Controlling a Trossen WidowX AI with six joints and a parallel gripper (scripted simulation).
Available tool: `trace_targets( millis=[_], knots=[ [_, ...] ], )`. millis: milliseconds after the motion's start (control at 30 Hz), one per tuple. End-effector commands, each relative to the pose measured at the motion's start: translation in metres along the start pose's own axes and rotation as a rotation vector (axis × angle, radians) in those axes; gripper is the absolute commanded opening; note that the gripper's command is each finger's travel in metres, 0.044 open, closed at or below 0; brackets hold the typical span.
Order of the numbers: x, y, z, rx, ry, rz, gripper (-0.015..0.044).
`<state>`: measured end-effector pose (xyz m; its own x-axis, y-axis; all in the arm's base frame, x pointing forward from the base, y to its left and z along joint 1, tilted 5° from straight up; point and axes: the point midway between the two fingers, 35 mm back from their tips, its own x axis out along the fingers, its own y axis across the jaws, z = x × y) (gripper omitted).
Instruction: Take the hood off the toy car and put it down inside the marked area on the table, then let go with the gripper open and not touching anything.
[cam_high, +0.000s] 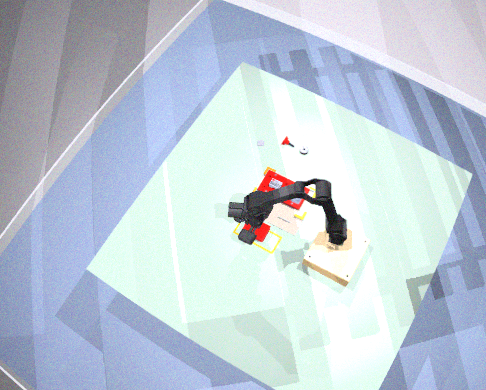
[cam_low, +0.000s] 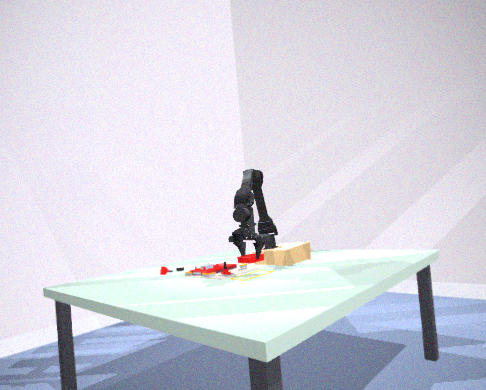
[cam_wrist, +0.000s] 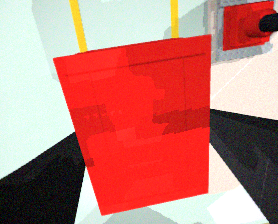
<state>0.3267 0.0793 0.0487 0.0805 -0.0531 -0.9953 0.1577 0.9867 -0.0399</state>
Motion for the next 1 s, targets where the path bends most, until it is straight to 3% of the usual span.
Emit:
trace_targets(
  millis=[0, 967],
  knots=[
    [0.004, -0.001, -0.002, -0.003, 0.003, -0.007, 0.0000],
    [0.023, -0.002, -0.003, -0.003, 0.003, -0.007, 0.0000]
  ],
)
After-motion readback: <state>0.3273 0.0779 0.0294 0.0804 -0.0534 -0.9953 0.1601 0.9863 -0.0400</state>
